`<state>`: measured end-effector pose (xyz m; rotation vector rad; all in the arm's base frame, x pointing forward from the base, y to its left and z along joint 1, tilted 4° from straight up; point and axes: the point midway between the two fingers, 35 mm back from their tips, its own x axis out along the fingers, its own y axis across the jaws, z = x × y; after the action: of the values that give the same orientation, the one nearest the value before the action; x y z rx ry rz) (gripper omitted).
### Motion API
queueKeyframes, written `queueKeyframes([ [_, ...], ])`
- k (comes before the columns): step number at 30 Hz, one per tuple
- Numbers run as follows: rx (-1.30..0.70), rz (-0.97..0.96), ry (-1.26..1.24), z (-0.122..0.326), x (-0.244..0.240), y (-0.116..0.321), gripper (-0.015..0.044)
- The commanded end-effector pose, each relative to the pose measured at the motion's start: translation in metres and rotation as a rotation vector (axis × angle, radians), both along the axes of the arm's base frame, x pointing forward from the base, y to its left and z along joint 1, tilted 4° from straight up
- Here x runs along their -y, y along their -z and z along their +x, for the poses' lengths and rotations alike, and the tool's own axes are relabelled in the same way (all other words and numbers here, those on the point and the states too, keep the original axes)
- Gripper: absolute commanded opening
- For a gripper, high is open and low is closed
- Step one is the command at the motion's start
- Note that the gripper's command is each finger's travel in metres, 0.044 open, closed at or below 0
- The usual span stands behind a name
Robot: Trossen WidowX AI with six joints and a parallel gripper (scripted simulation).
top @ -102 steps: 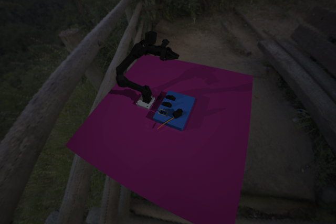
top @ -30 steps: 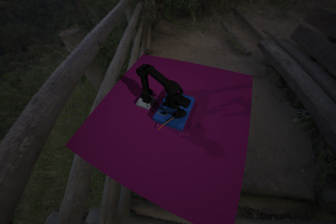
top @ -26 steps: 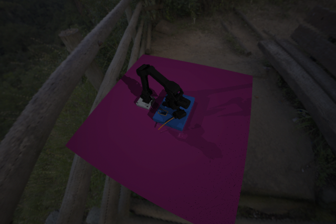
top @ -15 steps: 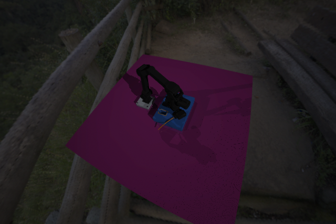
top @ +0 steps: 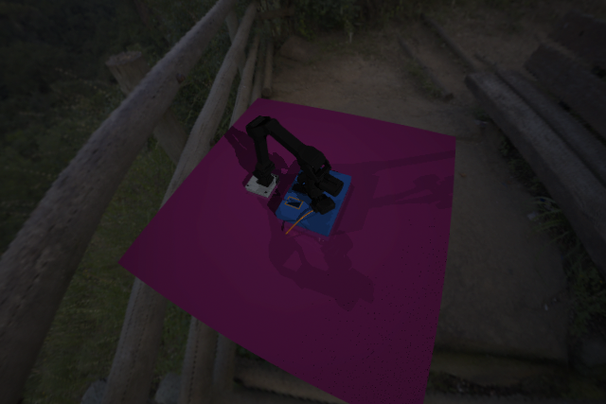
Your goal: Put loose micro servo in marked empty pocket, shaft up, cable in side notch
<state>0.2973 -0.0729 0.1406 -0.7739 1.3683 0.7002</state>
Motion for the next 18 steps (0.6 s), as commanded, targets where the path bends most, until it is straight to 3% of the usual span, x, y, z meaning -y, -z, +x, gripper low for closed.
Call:
queueKeyframes([
  [1, 0.019, -0.002, -0.005, -0.002, -0.001, -0.018, 0.0],
  [18, 0.018, -0.003, -0.005, -0.016, 0.009, -0.02, 0.0],
])
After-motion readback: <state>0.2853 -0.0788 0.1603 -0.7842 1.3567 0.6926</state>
